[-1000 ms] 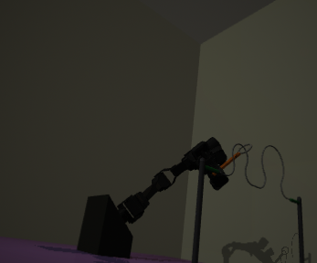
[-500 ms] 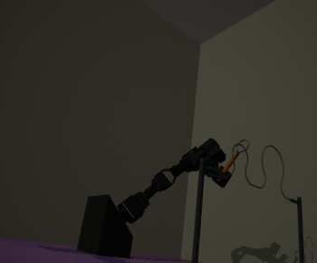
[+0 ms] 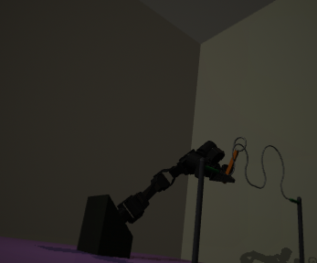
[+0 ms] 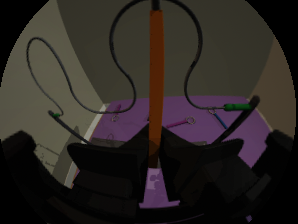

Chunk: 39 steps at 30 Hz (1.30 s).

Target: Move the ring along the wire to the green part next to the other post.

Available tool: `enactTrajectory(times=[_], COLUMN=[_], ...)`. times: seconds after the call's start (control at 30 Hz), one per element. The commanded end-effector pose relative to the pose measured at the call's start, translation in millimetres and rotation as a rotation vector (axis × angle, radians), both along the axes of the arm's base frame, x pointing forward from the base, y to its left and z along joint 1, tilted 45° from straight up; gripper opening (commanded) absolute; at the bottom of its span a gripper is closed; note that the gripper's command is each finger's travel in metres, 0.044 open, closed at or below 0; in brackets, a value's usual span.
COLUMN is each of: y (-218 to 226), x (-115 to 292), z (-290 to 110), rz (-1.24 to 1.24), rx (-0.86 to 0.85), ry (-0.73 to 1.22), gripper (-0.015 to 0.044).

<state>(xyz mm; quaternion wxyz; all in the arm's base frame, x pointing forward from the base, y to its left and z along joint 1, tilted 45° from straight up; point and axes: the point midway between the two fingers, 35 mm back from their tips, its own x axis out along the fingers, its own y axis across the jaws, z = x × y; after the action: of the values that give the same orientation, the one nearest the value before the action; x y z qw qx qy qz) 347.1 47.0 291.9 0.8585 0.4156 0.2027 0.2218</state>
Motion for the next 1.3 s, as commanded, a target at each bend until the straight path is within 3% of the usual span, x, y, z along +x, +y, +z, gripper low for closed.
enactTrajectory(times=[0.0,1.27], y=[5,13], x=[-3,-7], z=[6,62], rz=[0.010,0.050], rx=[0.094,0.988], ry=[0.008,0.116], gripper=[-0.0150,-0.0150])
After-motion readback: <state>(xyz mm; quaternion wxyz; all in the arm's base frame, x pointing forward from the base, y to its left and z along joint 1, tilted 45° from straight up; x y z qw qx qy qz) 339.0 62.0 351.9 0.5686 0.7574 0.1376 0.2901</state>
